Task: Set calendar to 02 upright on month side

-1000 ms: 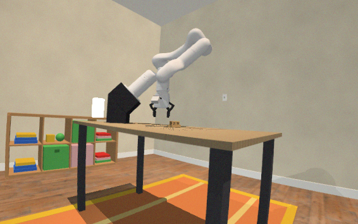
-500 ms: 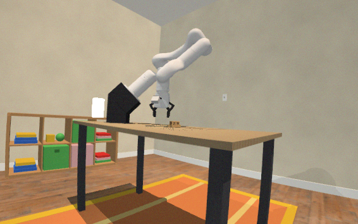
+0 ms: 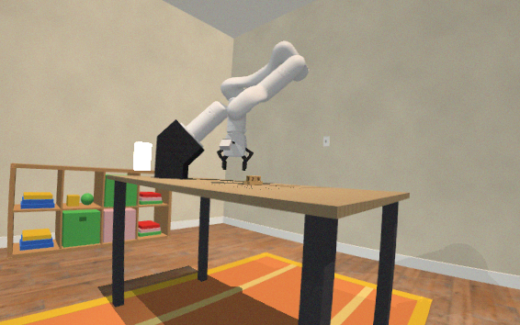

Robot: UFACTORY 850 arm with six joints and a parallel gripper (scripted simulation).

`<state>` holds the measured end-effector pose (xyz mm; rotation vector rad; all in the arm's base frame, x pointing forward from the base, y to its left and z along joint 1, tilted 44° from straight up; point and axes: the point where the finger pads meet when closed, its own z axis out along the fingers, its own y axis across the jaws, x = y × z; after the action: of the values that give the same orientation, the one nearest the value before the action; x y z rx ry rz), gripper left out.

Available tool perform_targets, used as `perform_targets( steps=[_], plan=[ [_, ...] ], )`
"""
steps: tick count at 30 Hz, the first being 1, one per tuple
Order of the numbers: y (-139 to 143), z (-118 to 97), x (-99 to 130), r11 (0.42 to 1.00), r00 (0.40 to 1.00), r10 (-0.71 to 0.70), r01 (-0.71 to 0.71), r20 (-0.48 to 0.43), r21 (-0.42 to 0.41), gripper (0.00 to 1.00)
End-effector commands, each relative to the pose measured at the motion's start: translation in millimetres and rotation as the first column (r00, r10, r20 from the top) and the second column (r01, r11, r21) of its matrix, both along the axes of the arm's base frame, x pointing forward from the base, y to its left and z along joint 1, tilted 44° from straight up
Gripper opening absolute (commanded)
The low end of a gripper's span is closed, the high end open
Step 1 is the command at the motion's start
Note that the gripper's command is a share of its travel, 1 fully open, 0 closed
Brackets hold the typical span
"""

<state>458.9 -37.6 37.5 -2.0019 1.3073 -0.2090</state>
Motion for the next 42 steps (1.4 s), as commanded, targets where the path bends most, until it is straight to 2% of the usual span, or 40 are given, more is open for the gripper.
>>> perform_targets(
  steps=[1,42],
  plan=[
    [-0.4,0.3,0.2,1.0,1.0,-0.001,0.001,0.001,0.0,1.0],
    [-2.5,3.4,-2.0,1.0,1.0,-0.001,0.001,0.001,0.0,1.0]
  ],
)
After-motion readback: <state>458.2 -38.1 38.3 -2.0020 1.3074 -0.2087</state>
